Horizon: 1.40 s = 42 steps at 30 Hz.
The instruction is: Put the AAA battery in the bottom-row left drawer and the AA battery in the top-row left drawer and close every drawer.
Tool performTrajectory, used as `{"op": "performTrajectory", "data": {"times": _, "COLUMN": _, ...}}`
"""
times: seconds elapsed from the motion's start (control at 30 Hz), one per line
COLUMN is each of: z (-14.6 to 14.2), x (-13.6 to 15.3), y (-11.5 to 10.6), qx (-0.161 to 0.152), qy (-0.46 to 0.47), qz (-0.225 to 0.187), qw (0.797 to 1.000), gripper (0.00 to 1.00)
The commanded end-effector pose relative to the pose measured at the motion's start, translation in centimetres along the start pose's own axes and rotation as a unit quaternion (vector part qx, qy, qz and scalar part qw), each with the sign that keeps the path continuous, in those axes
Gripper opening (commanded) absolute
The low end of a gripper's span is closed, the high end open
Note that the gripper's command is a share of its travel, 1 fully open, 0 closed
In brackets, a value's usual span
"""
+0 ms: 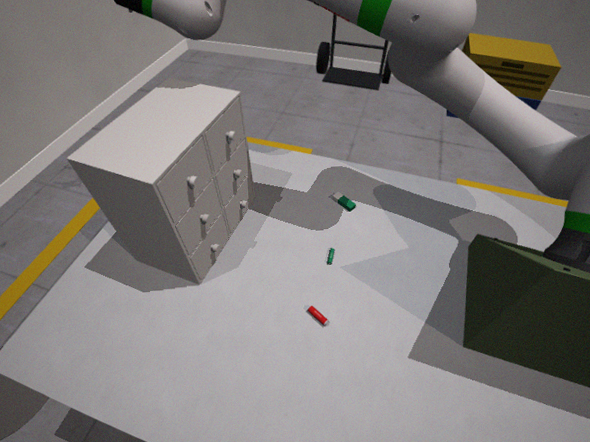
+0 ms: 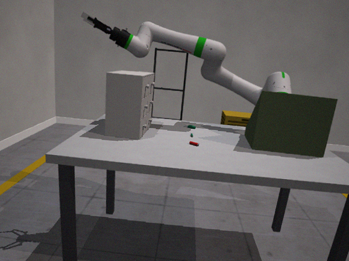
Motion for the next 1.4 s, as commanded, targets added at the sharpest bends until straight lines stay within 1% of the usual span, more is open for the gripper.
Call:
{"op": "performTrajectory", "data": {"times": 0.0, "z": 0.0, "x": 0.1, "y": 0.0, "qx": 0.000, "qy": 0.000, "qz": 0.000, "qw": 1.000, "gripper": 1.00}}
{"op": "performTrajectory", "data": {"times": 0.57, "z": 0.1, "x": 0.1, "y": 0.0, "qx": 0.000, "qy": 0.000, "qz": 0.000, "qw": 1.000, "gripper": 1.00}}
{"op": "performTrajectory", "data": {"times": 0.63, "z": 0.9, "x": 0.1, "y": 0.1, "qx": 0.009, "qy": -0.005, "qz": 0.001, "qw": 1.000, "gripper": 1.00}}
{"op": "performTrajectory", "data": {"times": 0.67, "z": 2.0, "x": 0.1, "y": 0.1, "qx": 0.020, "qy": -0.011, "qz": 0.003, "qw": 1.000, "gripper": 1.00}}
{"op": "performTrajectory", "data": {"times": 0.7, "z": 3.7, "x": 0.1, "y": 0.1, "qx": 0.037, "qy": -0.021, "qz": 0.006, "qw": 0.999, "gripper": 1.00}}
{"op": "performTrajectory", "data": {"times": 0.73, "z": 6.0, "x": 0.0, "y": 0.1, "qx": 0.061, "qy": -0.034, "qz": 0.011, "qw": 0.998, "gripper": 1.00}}
{"op": "performTrajectory", "data": {"times": 0.77, "z": 6.0, "x": 0.0, "y": 0.1, "qx": 0.061, "qy": -0.034, "qz": 0.011, "qw": 0.998, "gripper": 1.00}}
{"op": "performTrajectory", "data": {"times": 0.8, "z": 9.0, "x": 0.0, "y": -0.1, "qx": 0.092, "qy": -0.052, "qz": 0.016, "qw": 0.994, "gripper": 1.00}}
{"op": "performTrajectory", "data": {"times": 0.87, "z": 9.0, "x": 0.0, "y": -0.1, "qx": 0.092, "qy": -0.052, "qz": 0.016, "qw": 0.994, "gripper": 1.00}}
{"op": "performTrajectory", "data": {"times": 0.9, "z": 12.3, "x": -0.2, "y": -0.4, "qx": 0.130, "qy": -0.073, "qz": 0.022, "qw": 0.989, "gripper": 1.00}}
{"op": "performTrajectory", "data": {"times": 1.0, "z": 12.6, "x": -0.2, "y": -0.5, "qx": 0.130, "qy": -0.073, "qz": 0.022, "qw": 0.989, "gripper": 1.00}}
{"op": "performTrajectory", "data": {"times": 1.03, "z": 16.6, "x": -0.4, "y": -1.2, "qx": 0.175, "qy": -0.097, "qz": 0.030, "qw": 0.979, "gripper": 1.00}}
{"op": "performTrajectory", "data": {"times": 1.13, "z": 16.8, "x": -0.4, "y": -1.3, "qx": 0.175, "qy": -0.097, "qz": 0.030, "qw": 0.979, "gripper": 1.00}}
{"op": "performTrajectory", "data": {"times": 1.17, "z": 20.5, "x": -0.6, "y": -2.3, "qx": 0.227, "qy": -0.125, "qz": 0.038, "qw": 0.965, "gripper": 1.00}}
{"op": "performTrajectory", "data": {"times": 1.2, "z": 21.4, "x": -0.7, "y": -2.5, "qx": 0.227, "qy": -0.125, "qz": 0.038, "qw": 0.965, "gripper": 1.00}}
{"op": "performTrajectory", "data": {"times": 1.27, "z": 21.4, "x": -0.7, "y": -2.6, "qx": 0.227, "qy": -0.125, "qz": 0.038, "qw": 0.965, "gripper": 1.00}}
{"op": "performTrajectory", "data": {"times": 1.3, "z": 24.4, "x": -1.0, "y": -3.7, "qx": 0.284, "qy": -0.155, "qz": 0.047, "qw": 0.945, "gripper": 1.00}}
{"op": "performTrajectory", "data": {"times": 1.37, "z": 26.3, "x": -1.1, "y": -4.5, "qx": 0.284, "qy": -0.155, "qz": 0.047, "qw": 0.945, "gripper": 1.00}}
Point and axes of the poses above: the point where the finger pads meet when closed, its own y axis out along the fingers, its own z axis across the jaws, x = y × z, the point moved 3 cm from there along -y, back along the fingers, and after that the axes turned 8 degrees about y, right-handed, at the moved point
